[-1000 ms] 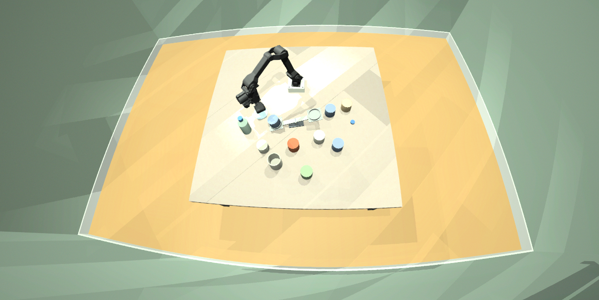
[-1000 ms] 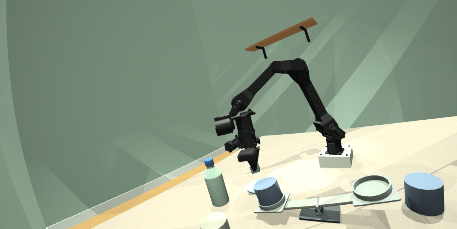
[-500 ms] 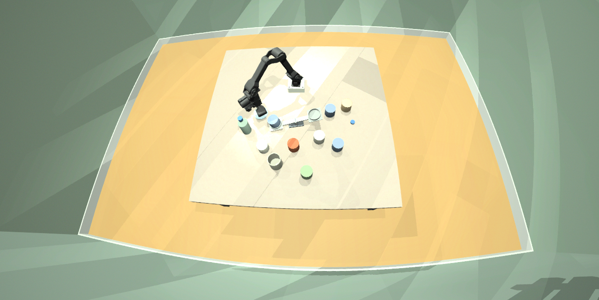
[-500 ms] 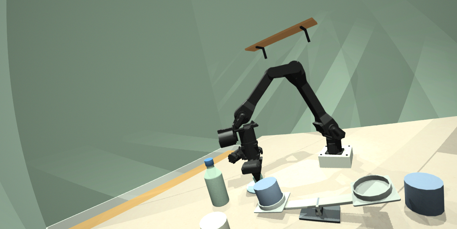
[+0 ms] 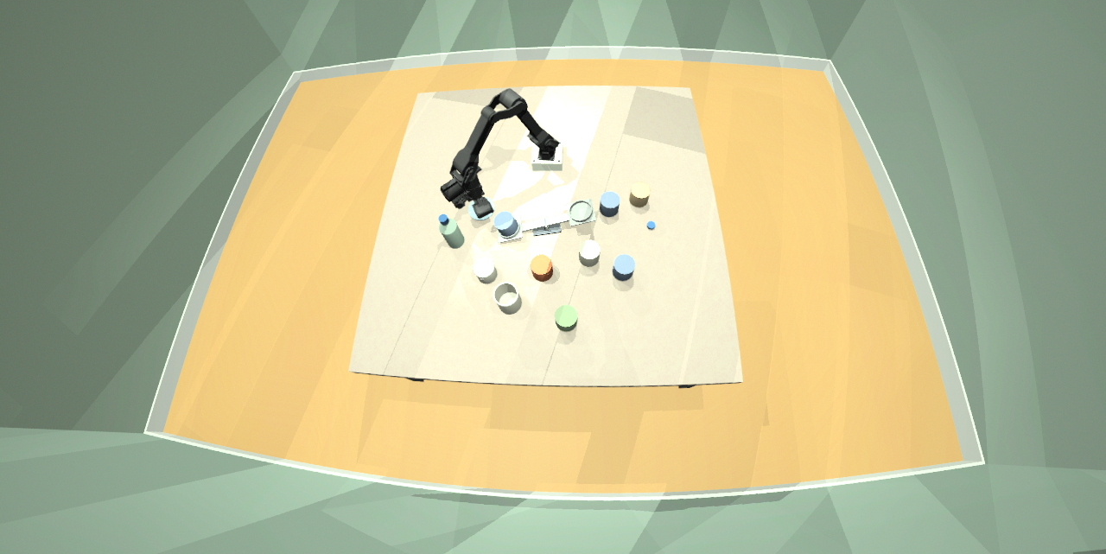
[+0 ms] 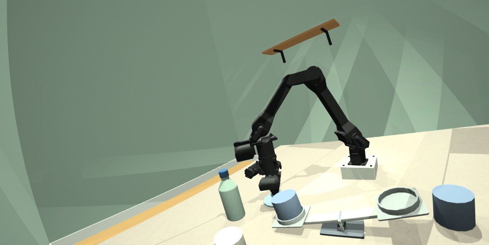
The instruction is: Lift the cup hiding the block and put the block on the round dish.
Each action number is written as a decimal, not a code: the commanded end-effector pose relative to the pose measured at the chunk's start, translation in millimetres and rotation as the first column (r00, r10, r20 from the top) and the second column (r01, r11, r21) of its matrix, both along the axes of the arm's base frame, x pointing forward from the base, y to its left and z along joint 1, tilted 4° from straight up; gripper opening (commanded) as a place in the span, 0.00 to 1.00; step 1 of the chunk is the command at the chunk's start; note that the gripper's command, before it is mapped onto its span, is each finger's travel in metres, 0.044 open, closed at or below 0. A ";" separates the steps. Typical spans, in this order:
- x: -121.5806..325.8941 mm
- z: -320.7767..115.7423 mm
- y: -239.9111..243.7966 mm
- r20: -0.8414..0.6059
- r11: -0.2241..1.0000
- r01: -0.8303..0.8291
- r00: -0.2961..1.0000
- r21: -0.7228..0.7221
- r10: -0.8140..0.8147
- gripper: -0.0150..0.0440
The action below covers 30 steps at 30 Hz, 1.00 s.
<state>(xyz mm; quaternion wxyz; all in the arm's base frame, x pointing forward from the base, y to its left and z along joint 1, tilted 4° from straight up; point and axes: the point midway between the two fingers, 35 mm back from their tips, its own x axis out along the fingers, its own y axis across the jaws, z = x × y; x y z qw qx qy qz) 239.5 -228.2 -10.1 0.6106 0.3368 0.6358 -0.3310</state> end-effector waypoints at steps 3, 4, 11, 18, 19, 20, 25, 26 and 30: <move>0.1 0.3 -0.1 0.001 1.000 0.000 1.000 0.000 0.000 0.43; 0.1 0.3 -0.1 0.001 1.000 0.000 1.000 0.000 0.000 0.48; 0.1 0.3 -0.1 0.001 1.000 0.000 1.000 0.000 0.000 0.79; 1.7 36.1 -2.0 -0.003 1.000 -0.003 1.000 0.000 0.003 1.00; 1.5 48.2 -1.9 -0.004 1.000 -0.004 1.000 0.000 0.004 1.00; 1.2 55.5 -1.7 -0.004 1.000 -0.004 1.000 0.000 0.004 1.00; 1.7 67.8 -2.0 -0.002 1.000 -0.004 1.000 -0.001 0.003 1.00; 2.1 80.2 -2.2 0.000 1.000 -0.002 1.000 -0.003 0.002 1.00; 1.8 102.8 -1.6 0.005 1.000 0.000 1.000 -0.005 0.000 1.00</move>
